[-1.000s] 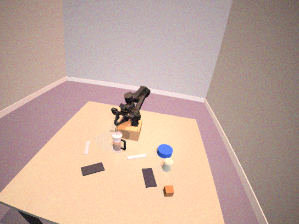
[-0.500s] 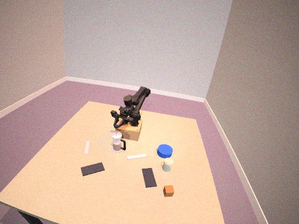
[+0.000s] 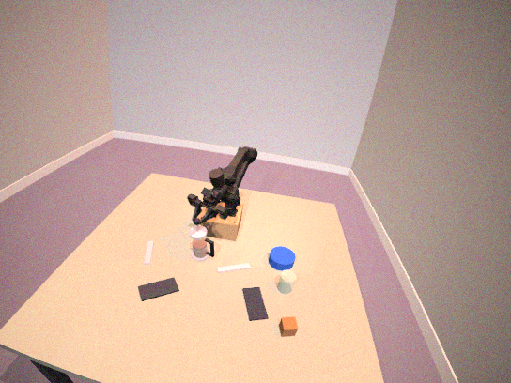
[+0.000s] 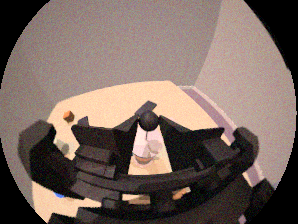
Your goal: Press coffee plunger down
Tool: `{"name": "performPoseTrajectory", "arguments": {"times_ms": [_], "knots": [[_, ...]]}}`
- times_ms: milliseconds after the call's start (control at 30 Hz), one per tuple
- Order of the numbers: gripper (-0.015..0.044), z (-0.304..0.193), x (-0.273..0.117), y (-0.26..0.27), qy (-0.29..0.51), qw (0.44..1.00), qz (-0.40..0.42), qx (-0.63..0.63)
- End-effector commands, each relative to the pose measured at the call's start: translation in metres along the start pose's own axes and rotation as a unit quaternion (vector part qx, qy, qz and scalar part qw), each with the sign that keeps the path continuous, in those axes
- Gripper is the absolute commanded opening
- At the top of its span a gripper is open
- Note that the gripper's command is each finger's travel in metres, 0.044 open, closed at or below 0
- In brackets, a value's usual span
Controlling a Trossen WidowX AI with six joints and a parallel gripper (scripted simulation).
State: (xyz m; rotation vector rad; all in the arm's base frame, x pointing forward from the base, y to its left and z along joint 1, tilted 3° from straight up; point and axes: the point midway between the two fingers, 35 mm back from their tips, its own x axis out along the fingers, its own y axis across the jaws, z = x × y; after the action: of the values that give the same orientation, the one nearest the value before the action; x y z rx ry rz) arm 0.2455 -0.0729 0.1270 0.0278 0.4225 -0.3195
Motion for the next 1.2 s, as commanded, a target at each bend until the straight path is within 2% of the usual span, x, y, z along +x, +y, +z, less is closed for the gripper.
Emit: {"name": "performPoseTrajectory", "arguments": {"times_ms": [0,1167], "knots": [[0.0125,-0.029,0.009,0.0,0.043,0.999,0.001,-0.006],[0.0125,-0.018,0.025,0.0,0.042,0.999,0.0,-0.006]]}}
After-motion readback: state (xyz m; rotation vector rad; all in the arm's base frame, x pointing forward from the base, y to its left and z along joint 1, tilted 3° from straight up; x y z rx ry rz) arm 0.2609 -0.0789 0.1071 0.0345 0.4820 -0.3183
